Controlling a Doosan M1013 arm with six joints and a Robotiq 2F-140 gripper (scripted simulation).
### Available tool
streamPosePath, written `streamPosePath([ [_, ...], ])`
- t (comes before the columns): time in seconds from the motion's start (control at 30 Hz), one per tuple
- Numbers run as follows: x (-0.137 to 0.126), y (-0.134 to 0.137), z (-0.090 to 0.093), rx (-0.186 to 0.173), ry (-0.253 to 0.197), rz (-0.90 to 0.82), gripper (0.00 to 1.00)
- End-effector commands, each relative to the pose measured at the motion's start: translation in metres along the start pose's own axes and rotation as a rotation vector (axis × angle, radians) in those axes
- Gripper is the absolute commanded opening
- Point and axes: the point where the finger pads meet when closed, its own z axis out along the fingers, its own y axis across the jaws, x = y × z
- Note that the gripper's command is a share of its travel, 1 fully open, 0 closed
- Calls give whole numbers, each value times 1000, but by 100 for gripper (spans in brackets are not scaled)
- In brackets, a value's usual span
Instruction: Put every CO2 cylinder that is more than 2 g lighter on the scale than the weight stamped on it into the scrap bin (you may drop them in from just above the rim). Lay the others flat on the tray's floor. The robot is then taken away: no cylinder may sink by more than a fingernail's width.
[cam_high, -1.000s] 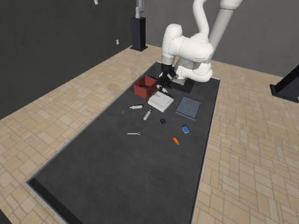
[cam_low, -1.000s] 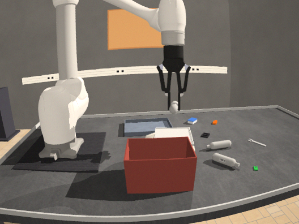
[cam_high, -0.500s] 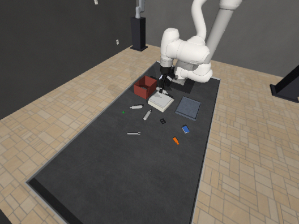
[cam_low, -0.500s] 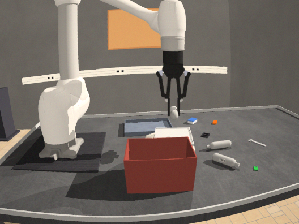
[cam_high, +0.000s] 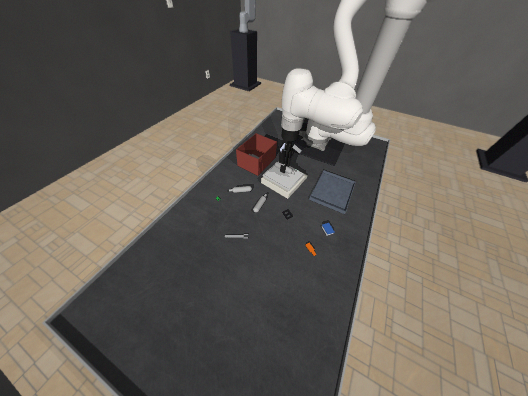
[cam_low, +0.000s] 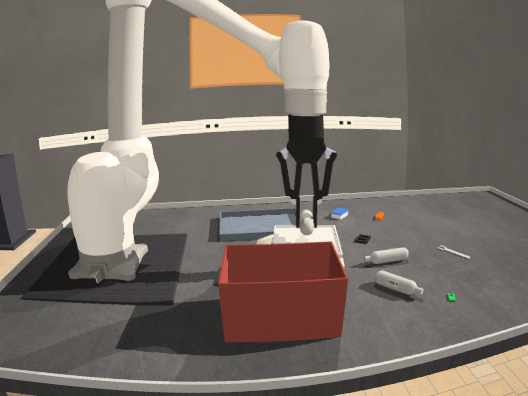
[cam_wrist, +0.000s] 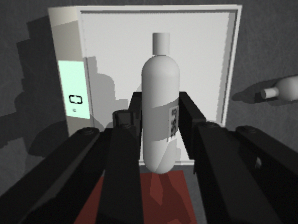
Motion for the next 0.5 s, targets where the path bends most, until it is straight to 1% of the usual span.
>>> streamPosePath([
  [0.0,0,1,11,-1,0,0,10],
  [0.13,0,1,22,-1,0,0,10],
  [0.47,0,1,29,-1,0,0,10],
])
